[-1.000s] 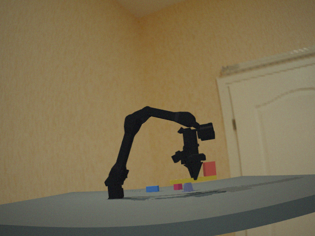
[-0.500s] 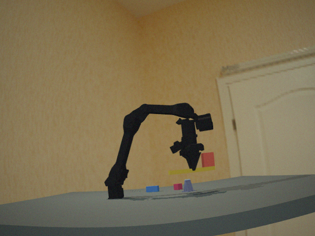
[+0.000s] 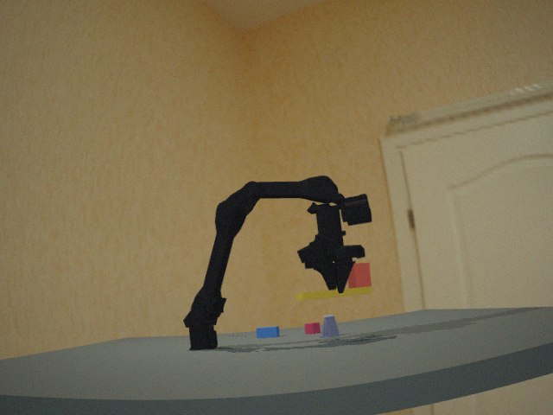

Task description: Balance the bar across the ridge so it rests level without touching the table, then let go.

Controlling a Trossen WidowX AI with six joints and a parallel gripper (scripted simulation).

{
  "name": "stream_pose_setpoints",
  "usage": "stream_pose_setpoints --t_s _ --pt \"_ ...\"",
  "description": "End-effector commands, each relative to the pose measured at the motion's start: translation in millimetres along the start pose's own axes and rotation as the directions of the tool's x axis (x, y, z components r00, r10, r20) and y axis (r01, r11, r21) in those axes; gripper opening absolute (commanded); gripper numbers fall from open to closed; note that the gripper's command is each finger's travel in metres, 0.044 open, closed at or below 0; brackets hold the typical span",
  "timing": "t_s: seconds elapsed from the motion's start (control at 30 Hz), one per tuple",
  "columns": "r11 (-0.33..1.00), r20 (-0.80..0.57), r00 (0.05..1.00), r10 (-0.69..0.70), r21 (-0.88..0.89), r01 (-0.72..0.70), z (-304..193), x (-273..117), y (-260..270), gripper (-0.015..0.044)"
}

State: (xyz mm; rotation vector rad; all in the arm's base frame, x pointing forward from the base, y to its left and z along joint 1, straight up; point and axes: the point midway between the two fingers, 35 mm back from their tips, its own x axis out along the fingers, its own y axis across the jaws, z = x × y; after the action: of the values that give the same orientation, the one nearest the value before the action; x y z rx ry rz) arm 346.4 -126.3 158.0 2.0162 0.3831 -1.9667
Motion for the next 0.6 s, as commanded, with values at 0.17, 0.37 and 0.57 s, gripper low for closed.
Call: stream_pose_setpoints --t_s 0.17,0.37,0.57 --pt "0.941 -0.003 1.0 -0.007 -0.339 0.005 -4.7 -0.7 -11.8 0.0" --pt "0.833 -0.003 1.0 -0.007 -0.553 0.004 -7.2 -1.1 -18.4 0.0" --pt "0.678 -0.004 1.0 -0.008 -0.735 0.002 -9.6 -1.4 -24.6 0.0"
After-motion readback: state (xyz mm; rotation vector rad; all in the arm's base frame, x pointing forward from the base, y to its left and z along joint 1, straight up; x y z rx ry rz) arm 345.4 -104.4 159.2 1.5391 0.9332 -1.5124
